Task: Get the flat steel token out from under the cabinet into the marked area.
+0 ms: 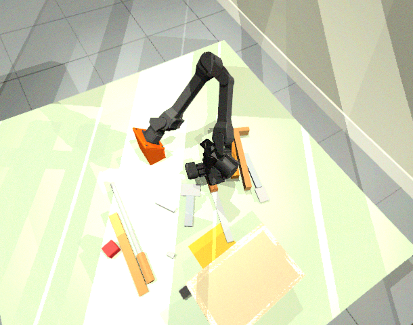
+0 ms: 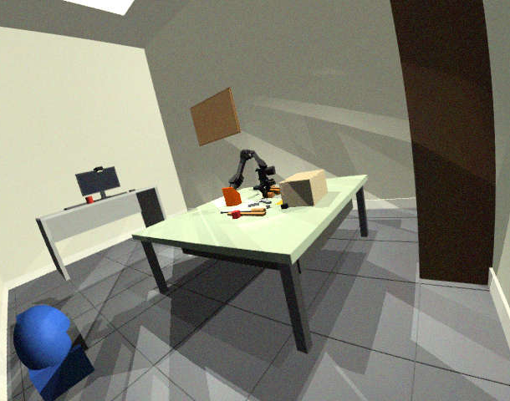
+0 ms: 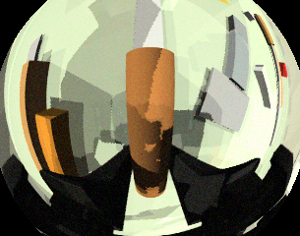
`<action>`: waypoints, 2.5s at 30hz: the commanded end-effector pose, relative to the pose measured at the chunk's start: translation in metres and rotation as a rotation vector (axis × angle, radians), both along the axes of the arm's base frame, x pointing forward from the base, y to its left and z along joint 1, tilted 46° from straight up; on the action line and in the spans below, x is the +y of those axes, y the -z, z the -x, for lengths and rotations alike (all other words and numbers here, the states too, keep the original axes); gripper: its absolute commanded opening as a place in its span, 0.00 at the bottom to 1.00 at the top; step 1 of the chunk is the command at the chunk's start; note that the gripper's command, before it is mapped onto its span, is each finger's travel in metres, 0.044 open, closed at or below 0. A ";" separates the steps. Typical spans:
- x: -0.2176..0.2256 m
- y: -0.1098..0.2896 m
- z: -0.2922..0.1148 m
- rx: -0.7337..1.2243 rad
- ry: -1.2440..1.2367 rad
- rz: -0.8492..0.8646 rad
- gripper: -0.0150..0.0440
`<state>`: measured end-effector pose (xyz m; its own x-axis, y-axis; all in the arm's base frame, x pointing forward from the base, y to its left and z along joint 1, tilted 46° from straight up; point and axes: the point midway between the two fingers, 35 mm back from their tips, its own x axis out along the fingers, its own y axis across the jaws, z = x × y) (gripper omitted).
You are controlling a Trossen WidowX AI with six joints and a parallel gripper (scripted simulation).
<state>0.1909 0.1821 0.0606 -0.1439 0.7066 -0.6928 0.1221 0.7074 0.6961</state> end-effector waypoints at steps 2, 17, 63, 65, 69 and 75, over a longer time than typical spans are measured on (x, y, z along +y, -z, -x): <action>0.006 -0.008 0.000 0.001 0.003 -0.004 0.25; 0.008 -0.009 0.002 0.013 0.011 0.001 0.59; 0.010 -0.008 0.001 0.007 0.013 -0.003 0.25; 0.010 -0.008 -0.001 0.007 0.012 -0.003 0.25; 0.010 -0.007 -0.005 0.006 0.011 -0.003 0.25; 0.010 -0.006 -0.011 0.005 0.010 -0.003 0.25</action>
